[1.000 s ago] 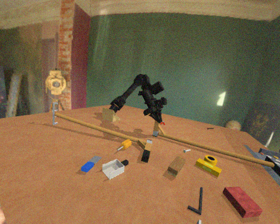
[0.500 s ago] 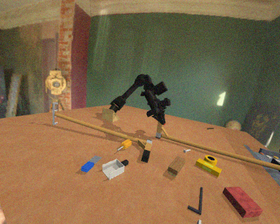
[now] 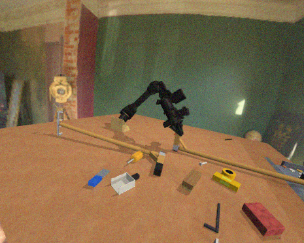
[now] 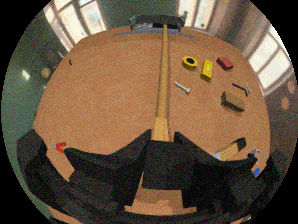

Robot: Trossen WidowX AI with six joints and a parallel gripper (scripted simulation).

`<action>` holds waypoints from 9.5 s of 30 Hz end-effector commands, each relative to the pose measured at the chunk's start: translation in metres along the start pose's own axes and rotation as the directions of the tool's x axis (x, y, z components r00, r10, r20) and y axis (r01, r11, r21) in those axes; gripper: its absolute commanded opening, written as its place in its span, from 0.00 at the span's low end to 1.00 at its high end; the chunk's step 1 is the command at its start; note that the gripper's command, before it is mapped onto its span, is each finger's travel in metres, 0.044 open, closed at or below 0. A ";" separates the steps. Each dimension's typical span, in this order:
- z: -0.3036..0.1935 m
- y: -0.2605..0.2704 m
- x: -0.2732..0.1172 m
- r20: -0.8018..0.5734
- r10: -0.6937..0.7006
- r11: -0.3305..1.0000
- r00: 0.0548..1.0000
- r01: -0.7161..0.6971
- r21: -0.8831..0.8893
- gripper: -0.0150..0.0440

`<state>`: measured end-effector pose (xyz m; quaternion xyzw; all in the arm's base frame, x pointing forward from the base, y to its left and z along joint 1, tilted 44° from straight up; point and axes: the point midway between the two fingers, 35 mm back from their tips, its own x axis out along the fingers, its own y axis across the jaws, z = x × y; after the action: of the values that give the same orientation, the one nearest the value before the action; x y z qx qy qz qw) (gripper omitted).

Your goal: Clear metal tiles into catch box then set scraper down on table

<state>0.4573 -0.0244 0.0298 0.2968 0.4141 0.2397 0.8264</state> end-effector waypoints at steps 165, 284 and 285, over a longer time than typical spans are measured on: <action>-0.029 -0.018 -0.037 0.004 -0.013 1.000 1.000 0.013 0.002 0.25; 0.019 -0.005 -0.332 0.628 0.017 1.000 0.778 -0.020 -0.003 1.00; 0.019 -0.003 -0.338 0.637 0.020 1.000 0.771 -0.019 -0.008 1.00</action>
<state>0.2993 -0.2410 0.2020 0.3706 0.1264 0.1340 0.9104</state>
